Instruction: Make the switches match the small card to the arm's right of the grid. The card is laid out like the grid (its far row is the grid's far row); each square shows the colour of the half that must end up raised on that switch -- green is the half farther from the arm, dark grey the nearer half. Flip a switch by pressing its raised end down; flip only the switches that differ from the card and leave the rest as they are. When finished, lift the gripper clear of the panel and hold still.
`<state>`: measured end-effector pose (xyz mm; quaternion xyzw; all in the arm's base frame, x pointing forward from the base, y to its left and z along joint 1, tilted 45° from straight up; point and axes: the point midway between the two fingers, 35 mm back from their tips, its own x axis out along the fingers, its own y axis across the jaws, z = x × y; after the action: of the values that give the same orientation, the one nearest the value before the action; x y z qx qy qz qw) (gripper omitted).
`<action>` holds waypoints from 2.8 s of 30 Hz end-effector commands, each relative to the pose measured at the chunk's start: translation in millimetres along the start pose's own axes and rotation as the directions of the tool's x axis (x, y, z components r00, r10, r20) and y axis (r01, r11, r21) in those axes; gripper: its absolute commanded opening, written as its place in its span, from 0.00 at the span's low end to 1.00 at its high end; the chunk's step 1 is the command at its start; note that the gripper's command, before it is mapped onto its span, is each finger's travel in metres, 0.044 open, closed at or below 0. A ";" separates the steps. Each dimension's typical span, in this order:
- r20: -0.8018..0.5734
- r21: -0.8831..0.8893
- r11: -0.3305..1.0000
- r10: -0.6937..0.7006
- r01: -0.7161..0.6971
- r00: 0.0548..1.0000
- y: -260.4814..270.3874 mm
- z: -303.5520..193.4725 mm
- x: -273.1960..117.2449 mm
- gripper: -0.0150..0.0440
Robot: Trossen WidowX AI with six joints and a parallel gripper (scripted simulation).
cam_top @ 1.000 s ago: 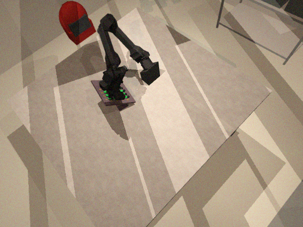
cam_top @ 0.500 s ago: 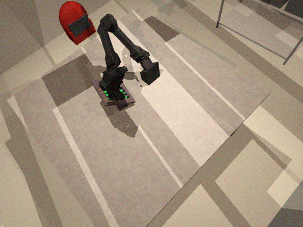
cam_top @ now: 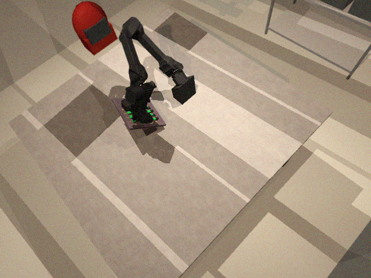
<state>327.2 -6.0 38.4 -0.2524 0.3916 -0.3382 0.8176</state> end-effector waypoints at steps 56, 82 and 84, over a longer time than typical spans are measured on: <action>-0.008 -0.012 1.000 0.001 -0.001 1.000 -86.3 -2.8 -28.0 0.25; -0.006 -0.012 1.000 0.000 0.000 1.000 -86.6 -2.2 -4.0 0.25; -0.006 -0.012 1.000 0.000 0.000 1.000 -86.6 -2.2 -4.0 0.25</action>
<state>294.1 -58.6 100.5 -0.2545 0.3929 -0.3391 0.8160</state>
